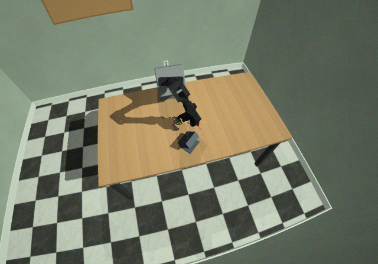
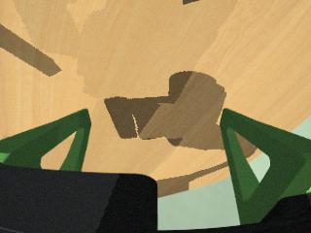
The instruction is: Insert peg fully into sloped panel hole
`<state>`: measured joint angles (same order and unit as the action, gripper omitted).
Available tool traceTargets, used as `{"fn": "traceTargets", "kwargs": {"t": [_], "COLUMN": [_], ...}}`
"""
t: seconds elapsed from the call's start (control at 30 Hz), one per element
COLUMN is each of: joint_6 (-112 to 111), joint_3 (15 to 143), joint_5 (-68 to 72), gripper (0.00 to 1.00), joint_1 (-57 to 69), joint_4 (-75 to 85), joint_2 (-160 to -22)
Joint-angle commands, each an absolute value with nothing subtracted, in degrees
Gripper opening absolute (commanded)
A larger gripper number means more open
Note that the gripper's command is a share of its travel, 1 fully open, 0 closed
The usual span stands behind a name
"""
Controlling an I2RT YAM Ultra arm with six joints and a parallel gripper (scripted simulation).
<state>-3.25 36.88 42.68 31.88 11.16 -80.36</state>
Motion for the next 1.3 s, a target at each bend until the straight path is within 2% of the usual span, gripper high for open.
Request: {"fn": "traceTargets", "kwargs": {"t": [0.0, 0.73, 1.27], "joint_6": [-5.30, -12.62, -14.06], "joint_3": [38.48, 41.62, 39.32], "joint_5": [41.08, 36.15, 34.87], "gripper": [1.00, 1.00, 1.00], "joint_1": [35.29, 53.60, 50.90], "joint_4": [12.26, 13.86, 9.19], "joint_2": [-78.04, -70.94, -75.40]}}
